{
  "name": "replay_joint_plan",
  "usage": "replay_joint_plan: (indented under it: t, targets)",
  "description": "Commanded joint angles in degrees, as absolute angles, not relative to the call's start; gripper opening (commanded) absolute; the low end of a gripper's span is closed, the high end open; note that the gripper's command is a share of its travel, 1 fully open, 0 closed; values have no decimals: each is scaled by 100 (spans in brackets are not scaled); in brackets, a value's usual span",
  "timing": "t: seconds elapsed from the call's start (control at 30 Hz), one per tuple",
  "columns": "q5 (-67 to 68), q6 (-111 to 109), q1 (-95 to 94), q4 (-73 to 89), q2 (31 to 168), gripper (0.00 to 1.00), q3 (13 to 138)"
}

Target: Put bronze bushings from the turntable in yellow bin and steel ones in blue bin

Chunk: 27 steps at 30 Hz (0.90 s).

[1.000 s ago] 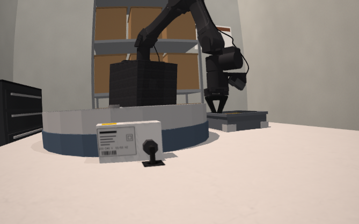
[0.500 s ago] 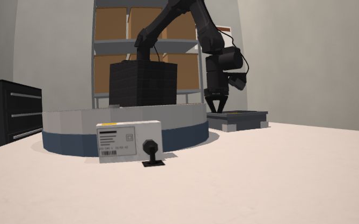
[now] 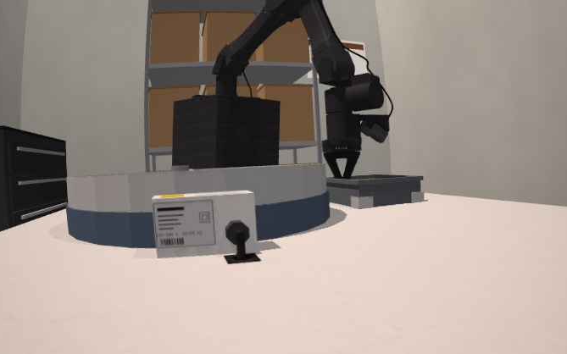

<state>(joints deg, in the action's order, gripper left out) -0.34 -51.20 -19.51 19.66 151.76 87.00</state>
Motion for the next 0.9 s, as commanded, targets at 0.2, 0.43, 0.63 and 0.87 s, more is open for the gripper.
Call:
replay_joint_plan:
  t: [0.2,0.43,0.63,0.87]
  targets:
    - [-48,-5155,-1880,2108,14900,15,8546]
    - [-47,-5159,-1876,2276,14580,15,8498]
    - [-50,-5162,-1876,2596,14101,15,8238]
    - [-51,-5163,-1874,2946,13652,15,8141]
